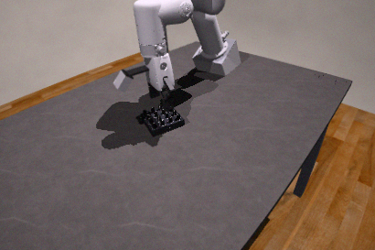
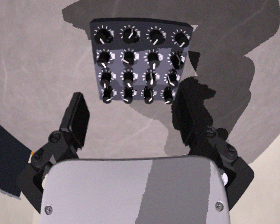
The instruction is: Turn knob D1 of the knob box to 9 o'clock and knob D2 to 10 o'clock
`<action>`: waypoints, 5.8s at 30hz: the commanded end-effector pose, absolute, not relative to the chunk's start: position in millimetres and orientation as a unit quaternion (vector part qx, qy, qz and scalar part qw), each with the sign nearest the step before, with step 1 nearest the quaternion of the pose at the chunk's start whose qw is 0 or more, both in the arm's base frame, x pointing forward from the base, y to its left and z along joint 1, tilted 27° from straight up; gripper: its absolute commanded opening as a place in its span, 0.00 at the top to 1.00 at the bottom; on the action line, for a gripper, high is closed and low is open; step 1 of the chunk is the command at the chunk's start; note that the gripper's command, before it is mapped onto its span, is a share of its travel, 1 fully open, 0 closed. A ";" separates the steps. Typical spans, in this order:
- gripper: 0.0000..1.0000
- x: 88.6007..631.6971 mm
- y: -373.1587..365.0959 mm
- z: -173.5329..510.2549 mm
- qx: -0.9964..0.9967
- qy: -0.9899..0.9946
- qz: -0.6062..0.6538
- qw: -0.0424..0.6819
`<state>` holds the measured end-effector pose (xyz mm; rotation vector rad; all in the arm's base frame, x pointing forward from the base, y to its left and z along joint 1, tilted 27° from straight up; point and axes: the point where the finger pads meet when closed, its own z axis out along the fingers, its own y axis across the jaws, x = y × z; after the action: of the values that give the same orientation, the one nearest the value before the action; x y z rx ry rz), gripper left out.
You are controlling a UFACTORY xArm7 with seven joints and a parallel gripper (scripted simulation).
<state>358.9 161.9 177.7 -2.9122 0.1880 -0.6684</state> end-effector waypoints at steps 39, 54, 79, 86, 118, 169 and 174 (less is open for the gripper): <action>0.00 312.5 173.9 157.1 -0.970 0.062 -0.224 0.075; 0.00 312.2 174.0 157.0 -0.970 0.062 -0.224 0.075; 0.00 312.2 174.0 157.0 -0.970 0.062 -0.224 0.075; 0.00 312.2 174.0 157.0 -0.970 0.062 -0.224 0.075; 0.00 312.2 174.0 157.0 -0.970 0.062 -0.224 0.075; 0.00 312.4 126.6 168.7 -0.785 0.574 -0.149 0.180; 0.00 312.1 122.1 170.2 -0.742 0.629 -0.135 0.192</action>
<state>312.0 125.6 167.7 -2.1993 1.6362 -0.4071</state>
